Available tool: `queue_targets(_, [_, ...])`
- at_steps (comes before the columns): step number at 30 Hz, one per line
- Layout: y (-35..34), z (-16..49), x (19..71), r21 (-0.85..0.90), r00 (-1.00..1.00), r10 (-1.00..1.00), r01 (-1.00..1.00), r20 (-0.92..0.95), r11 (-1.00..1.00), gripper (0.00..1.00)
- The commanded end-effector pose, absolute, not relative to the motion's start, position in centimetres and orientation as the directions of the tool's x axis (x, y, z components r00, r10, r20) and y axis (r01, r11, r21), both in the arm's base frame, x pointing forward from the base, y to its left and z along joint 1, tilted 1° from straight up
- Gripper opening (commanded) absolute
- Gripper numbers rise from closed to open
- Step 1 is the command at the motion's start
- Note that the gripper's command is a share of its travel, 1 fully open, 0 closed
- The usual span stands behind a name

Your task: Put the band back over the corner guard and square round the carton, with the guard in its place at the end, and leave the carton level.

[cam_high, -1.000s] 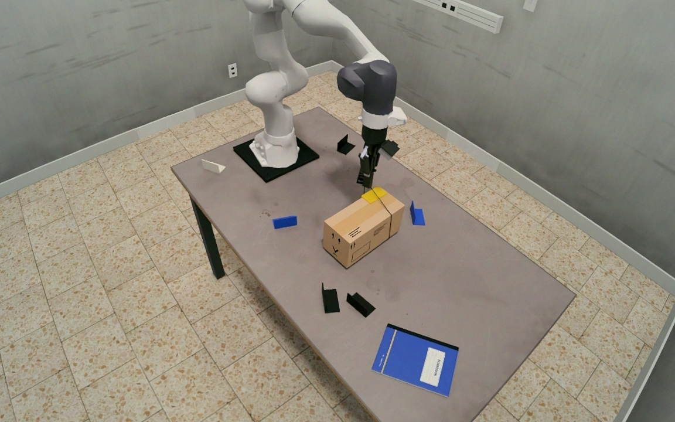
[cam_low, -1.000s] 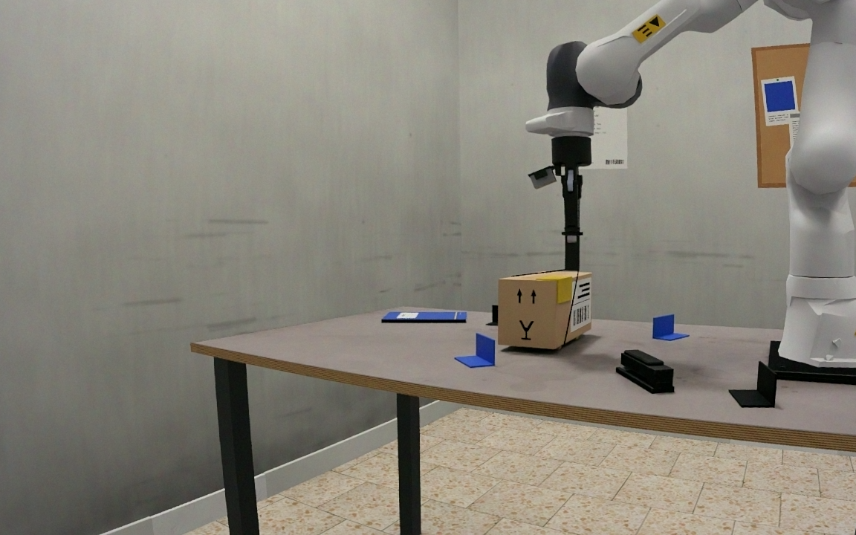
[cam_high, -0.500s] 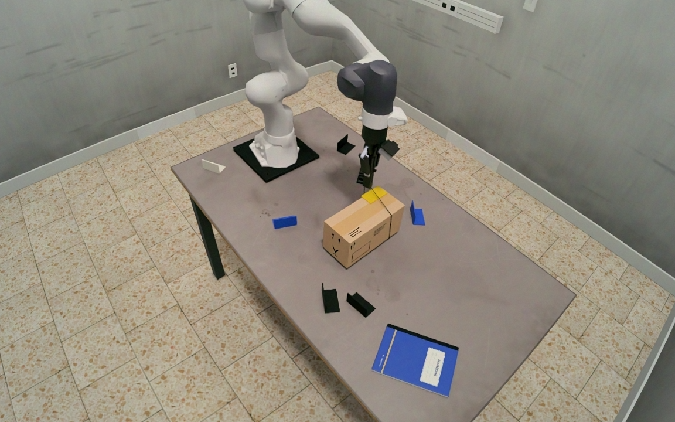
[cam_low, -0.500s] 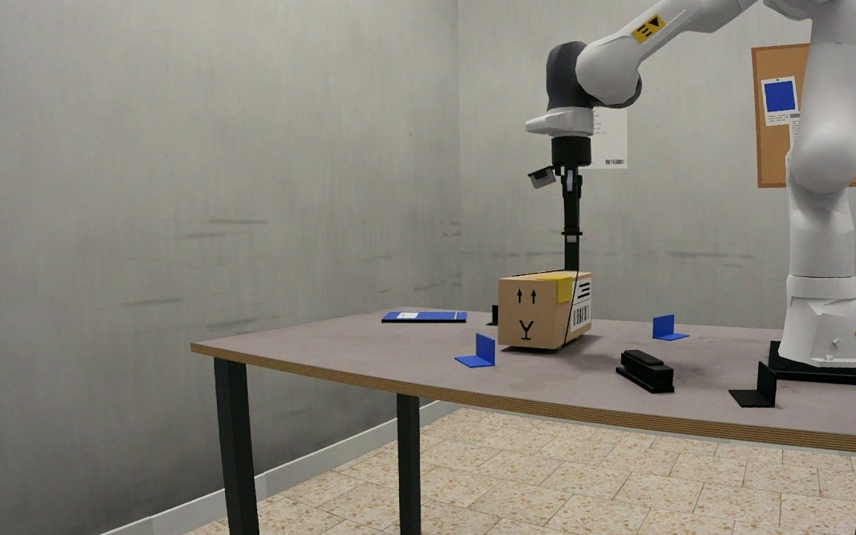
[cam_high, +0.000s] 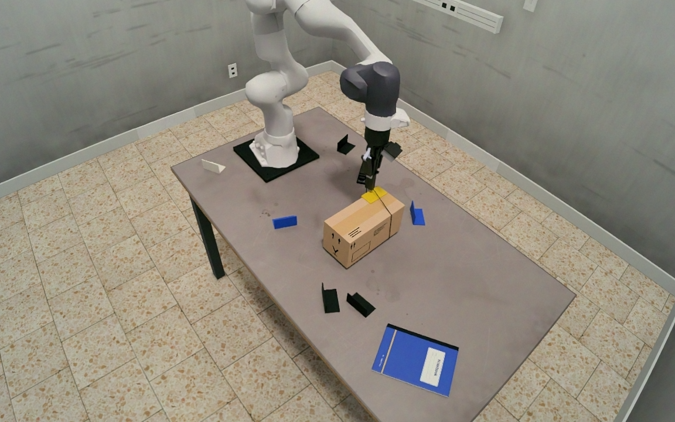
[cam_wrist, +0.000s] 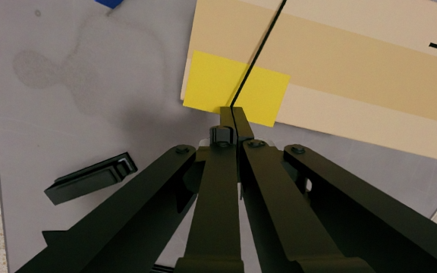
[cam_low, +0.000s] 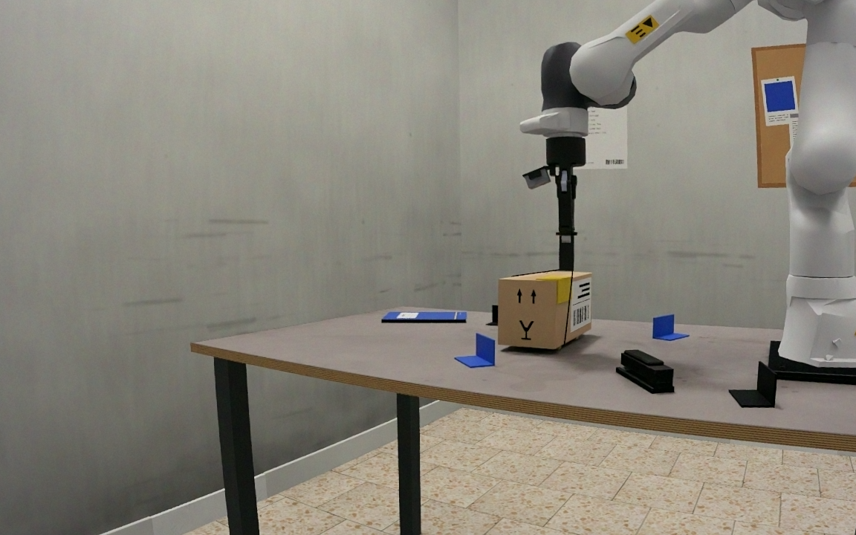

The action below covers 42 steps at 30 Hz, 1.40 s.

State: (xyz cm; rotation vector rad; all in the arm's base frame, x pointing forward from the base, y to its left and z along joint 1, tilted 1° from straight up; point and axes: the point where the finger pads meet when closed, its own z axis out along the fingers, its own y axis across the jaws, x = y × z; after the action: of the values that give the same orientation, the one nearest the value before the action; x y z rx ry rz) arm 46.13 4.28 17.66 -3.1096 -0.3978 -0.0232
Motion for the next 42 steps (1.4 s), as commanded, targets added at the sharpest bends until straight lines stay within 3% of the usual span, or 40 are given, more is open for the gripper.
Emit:
queue_targets(1, [4.4,17.6,46.3,-0.008,0.969,0.246,0.246,0.011,-0.969,0.1])
queue_targets(42, [4.4,16.6,47.9,-0.008,0.969,0.246,0.246,0.011,-0.969,0.1])
